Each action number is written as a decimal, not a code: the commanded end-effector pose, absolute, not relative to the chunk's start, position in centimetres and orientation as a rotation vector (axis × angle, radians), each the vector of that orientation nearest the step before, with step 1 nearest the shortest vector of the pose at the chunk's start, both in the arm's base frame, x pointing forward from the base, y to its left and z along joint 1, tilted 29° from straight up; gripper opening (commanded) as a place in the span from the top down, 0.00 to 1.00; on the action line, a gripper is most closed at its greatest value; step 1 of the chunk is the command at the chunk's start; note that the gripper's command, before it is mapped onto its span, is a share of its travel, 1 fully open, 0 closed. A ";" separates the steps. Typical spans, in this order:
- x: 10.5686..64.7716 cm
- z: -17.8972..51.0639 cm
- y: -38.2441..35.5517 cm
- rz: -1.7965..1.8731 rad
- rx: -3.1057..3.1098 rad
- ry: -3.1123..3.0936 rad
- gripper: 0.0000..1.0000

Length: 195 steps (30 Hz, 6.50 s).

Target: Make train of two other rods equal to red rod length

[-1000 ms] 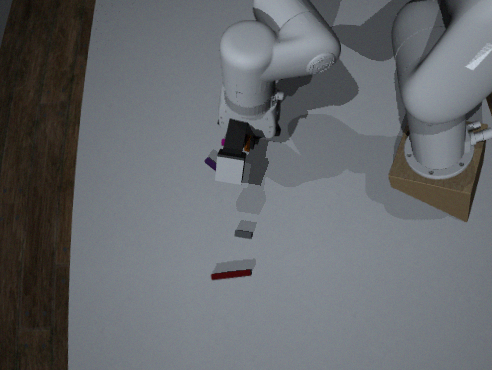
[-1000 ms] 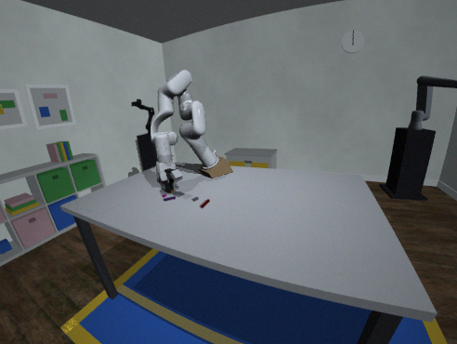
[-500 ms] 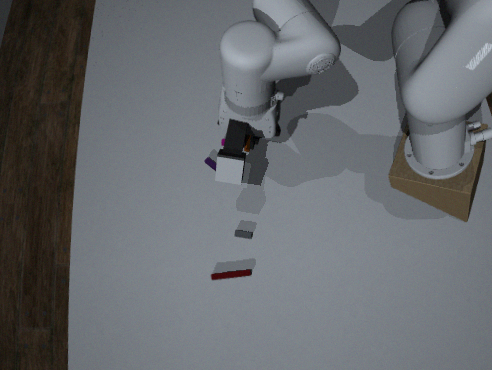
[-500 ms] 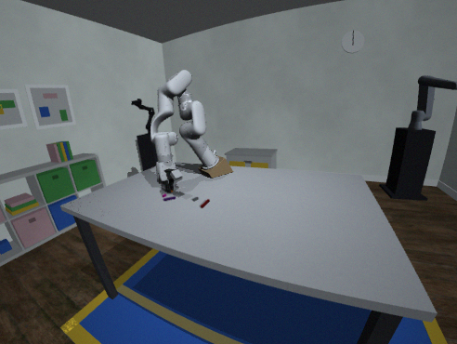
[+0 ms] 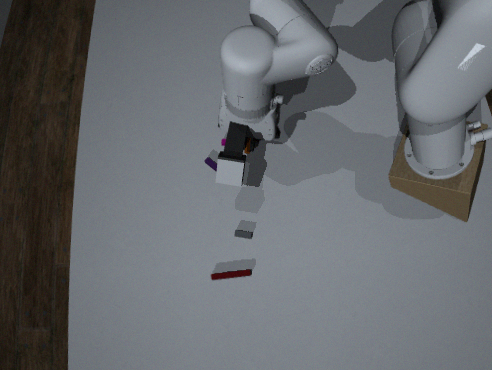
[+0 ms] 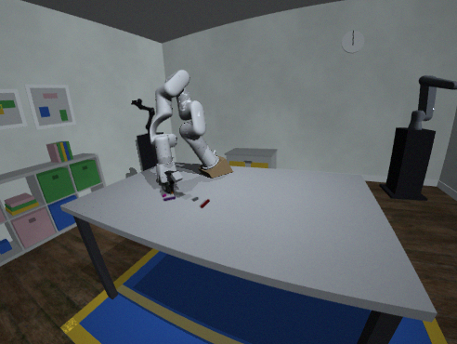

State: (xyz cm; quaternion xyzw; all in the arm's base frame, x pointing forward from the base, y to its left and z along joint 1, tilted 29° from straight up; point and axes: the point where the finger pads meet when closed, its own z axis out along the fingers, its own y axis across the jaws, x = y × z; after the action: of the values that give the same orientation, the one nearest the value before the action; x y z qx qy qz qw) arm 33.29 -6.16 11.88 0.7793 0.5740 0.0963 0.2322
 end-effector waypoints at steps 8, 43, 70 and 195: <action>33.4 11.9 -6.2 0.267 2.139 1.575 0.96; 33.4 11.9 -6.2 0.267 2.139 1.575 0.88; 33.2 12.3 -6.1 0.267 2.139 1.575 0.76; 26.0 27.3 -1.7 0.267 2.139 1.575 0.00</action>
State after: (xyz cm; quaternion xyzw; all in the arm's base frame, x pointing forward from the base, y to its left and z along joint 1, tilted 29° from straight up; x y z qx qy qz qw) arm 25.97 -1.74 27.16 0.7791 0.5740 0.0959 0.2331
